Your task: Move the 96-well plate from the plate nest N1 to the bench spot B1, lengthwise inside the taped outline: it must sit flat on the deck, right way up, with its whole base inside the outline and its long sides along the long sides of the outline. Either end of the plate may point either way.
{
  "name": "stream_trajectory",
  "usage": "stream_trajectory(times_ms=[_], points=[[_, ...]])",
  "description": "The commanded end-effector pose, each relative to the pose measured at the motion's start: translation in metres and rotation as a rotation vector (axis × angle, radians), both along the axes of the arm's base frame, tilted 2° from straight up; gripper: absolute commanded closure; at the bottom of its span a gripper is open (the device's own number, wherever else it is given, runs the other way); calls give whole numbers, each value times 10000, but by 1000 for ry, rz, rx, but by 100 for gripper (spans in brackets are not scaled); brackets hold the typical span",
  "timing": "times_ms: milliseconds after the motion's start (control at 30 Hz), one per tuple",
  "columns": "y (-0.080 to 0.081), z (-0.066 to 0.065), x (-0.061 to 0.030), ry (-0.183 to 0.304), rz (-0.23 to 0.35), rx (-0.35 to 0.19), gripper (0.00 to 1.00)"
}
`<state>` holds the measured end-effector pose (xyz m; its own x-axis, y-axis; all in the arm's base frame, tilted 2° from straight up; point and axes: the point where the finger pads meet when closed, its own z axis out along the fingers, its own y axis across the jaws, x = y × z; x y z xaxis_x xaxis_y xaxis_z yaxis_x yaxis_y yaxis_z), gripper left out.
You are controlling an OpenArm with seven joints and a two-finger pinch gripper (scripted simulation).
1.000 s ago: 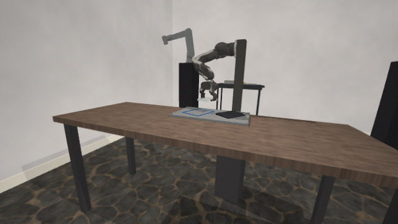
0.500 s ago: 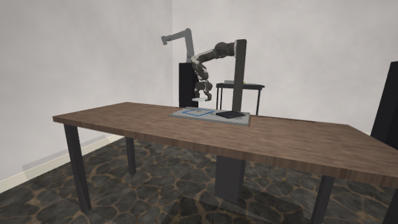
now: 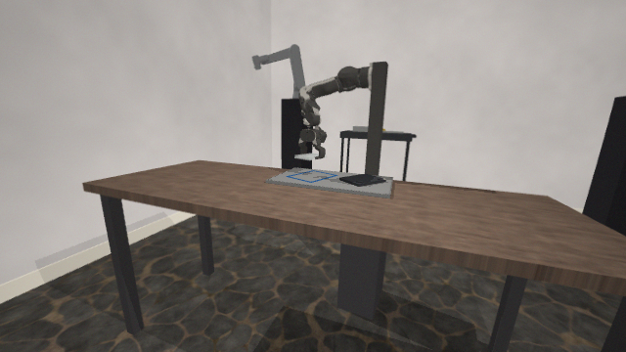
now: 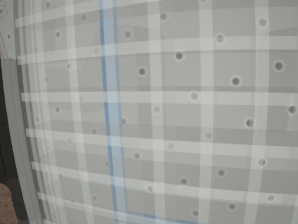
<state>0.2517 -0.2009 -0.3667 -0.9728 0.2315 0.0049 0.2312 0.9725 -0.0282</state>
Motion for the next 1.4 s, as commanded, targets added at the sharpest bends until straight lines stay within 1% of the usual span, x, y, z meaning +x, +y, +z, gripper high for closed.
stream_trajectory(times_ms=[0, 233, 367, 1333, 1367], points=[[-22, 8, 10, -3, -5, 2, 100], [-18, 9, 6, -3, -7, -2, 100], [34, 12, 1, -3, -5, 2, 100], [54, 13, -6, -3, -5, 2, 100], [57, -49, -7, -3, -5, 3, 100]])
